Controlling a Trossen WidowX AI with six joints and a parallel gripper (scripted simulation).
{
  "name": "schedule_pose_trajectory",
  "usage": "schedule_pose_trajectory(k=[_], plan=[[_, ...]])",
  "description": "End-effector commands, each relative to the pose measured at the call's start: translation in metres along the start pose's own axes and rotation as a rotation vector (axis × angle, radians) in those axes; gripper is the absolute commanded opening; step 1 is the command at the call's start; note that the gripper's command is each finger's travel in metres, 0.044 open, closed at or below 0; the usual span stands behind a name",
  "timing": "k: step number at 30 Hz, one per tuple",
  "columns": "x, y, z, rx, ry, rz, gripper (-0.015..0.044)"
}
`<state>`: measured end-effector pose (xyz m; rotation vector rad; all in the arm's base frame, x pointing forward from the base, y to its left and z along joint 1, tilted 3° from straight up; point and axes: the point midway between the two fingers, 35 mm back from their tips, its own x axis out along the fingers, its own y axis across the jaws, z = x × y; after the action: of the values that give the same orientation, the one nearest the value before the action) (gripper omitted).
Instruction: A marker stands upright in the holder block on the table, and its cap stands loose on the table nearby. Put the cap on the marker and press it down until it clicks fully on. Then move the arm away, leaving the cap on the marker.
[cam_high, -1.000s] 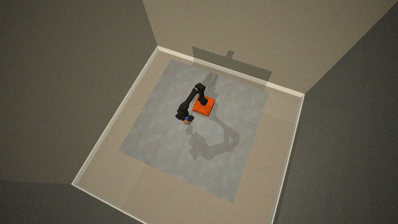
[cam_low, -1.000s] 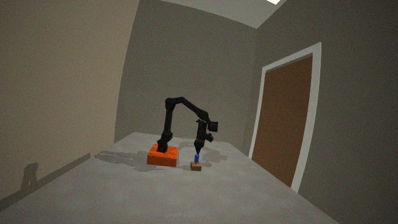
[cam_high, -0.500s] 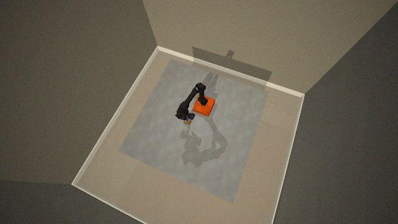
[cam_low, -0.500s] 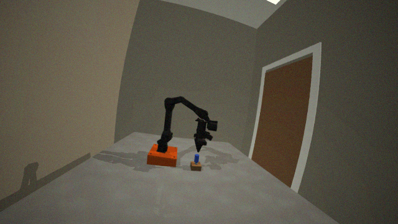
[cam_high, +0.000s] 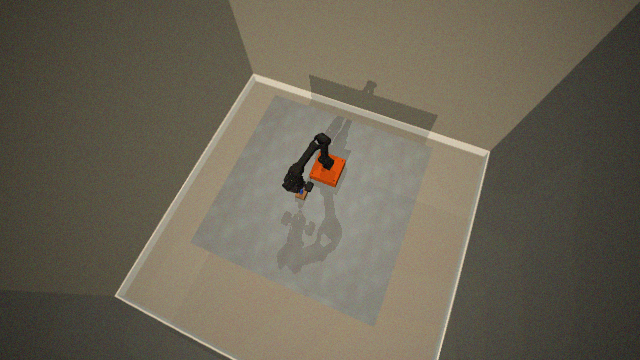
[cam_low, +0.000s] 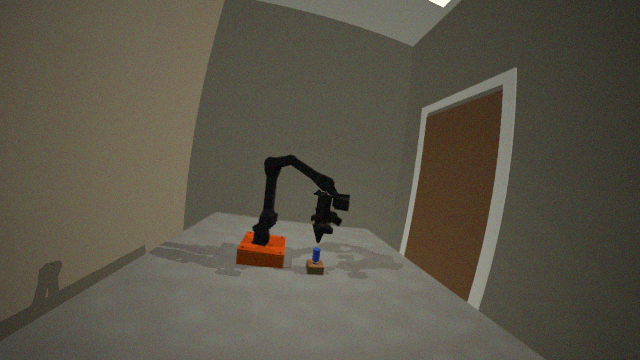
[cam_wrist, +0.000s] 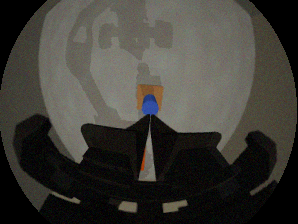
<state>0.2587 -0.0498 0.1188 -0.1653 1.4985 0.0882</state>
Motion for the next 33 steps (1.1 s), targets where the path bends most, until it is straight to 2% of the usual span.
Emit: schedule_pose_trajectory(k=[1, 33], plan=[[0.0, 0.0, 0.001, -0.004, -0.004, 0.001, 0.0], [0.038, 0.0, 0.001, -0.004, -0.004, 0.001, 0.0]])
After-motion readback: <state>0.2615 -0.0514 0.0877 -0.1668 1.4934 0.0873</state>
